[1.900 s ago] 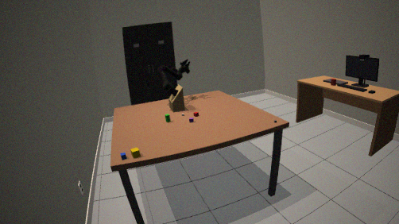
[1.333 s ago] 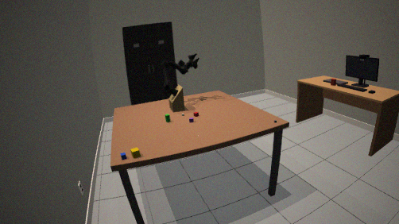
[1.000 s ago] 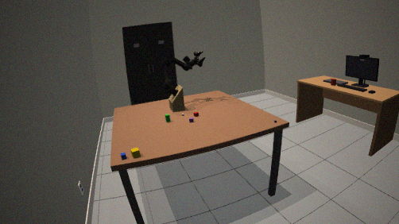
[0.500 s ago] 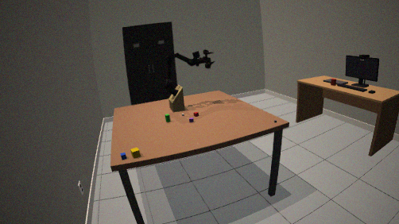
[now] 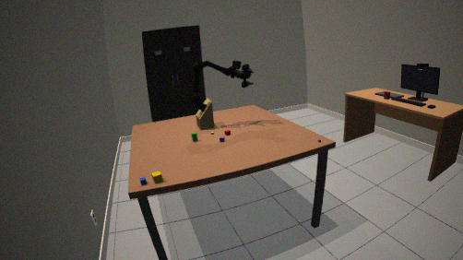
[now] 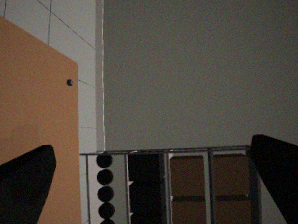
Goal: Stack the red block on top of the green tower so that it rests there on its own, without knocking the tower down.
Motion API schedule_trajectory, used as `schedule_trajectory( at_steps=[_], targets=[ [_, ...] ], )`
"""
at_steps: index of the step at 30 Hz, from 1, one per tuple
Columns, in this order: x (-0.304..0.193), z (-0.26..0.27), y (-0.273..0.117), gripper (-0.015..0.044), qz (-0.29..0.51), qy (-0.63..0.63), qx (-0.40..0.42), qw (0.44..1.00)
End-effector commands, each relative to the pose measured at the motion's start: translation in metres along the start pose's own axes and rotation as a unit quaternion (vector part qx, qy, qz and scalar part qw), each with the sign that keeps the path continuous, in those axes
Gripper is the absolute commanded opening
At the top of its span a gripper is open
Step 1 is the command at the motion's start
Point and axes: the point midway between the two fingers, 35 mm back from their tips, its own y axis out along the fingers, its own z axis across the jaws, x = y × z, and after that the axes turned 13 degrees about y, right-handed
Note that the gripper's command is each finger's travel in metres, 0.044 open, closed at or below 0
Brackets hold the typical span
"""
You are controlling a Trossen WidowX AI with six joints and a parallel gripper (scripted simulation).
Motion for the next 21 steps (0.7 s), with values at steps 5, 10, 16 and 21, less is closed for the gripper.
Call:
schedule_trajectory(
  at_steps=[5,10,16,21],
  targets=[
    [-0.069,0.023,0.044,0.044,0.076,0.098,0.091,0.988],
    [-0.117,0.04,0.064,0.044,0.136,0.181,0.146,0.963],
    [-0.175,0.064,0.077,0.044,0.217,0.279,0.202,0.914],
    [-0.221,0.087,0.078,0.044,0.291,0.353,0.238,0.857]
  ],
)
